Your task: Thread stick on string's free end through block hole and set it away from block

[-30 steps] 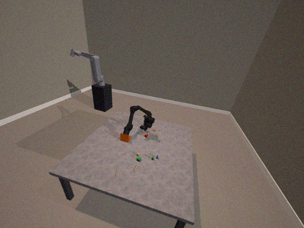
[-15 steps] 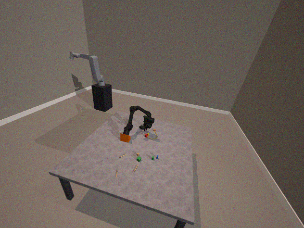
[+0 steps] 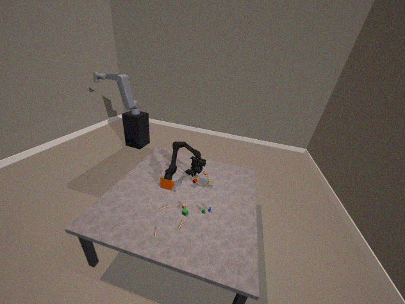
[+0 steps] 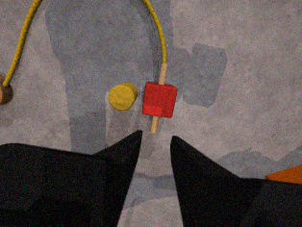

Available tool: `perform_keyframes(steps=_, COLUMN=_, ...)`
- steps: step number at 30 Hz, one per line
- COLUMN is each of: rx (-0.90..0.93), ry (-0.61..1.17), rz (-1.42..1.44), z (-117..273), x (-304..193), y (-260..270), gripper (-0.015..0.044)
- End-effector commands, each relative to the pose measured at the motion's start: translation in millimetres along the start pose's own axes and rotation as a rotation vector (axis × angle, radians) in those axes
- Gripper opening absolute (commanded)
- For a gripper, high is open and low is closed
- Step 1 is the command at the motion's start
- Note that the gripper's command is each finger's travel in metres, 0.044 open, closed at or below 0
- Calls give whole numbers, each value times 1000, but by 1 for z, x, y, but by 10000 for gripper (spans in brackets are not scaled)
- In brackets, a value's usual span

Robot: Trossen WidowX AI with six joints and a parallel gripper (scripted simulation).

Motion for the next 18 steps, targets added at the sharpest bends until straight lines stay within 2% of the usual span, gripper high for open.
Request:
perform_keyframes(steps=1, rx=3, ry=3, rz=-4, z=-7, x=-1, y=0, gripper=122)
perform_keyframes(steps=18, rx=7, ry=5, rz=-4, z=-34, x=-3, y=1, gripper=122)
Point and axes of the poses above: the point midway between the two fingers, 35 mm back from their tips, its own z axis back along the fingers, its own y axis across the jaws, x = y × z, the point moved 2 cm from there along z, back along the fingers, and after that the axes turned 4 degrees about z, right-handed, at the moved point
